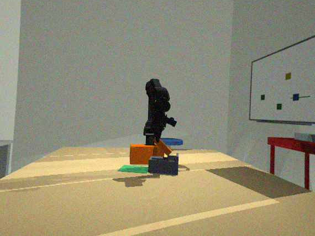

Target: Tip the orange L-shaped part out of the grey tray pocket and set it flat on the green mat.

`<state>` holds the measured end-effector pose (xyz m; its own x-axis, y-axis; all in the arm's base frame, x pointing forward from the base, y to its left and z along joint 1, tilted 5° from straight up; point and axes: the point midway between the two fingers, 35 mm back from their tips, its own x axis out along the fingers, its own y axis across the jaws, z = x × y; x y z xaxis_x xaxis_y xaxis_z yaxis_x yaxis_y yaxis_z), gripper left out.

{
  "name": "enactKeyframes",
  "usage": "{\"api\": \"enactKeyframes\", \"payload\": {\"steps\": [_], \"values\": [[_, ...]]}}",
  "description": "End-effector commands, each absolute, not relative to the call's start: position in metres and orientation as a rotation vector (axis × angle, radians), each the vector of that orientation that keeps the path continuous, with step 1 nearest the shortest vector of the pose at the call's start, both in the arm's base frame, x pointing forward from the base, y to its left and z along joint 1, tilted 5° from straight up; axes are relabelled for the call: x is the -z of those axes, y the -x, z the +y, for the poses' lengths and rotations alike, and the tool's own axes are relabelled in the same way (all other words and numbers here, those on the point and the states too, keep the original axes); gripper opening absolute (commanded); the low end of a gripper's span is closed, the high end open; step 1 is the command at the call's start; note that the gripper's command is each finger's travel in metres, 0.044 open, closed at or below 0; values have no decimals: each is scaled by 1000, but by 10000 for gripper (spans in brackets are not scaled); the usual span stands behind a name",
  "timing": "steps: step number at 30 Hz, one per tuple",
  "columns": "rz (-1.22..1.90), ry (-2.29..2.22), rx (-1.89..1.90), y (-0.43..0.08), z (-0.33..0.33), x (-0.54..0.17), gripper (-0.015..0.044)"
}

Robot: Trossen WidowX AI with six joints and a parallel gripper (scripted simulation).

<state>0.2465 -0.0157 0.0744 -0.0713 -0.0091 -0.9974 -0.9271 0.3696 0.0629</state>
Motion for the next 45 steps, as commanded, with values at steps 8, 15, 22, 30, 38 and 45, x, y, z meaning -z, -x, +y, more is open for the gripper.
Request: {"api": "enactKeyframes", "payload": {"steps": [8,15,22,30,38,45], "values": [[1425,915,-956,-228,-55,-76,0],[1427,916,-956,-216,-78,-77,0],[1429,917,-955,-205,-101,-78,0],[1431,918,-954,-191,-127,-79,0],[1433,919,-954,-181,-146,-80,0],[1433,919,-954,-181,-146,-75,0]]}}
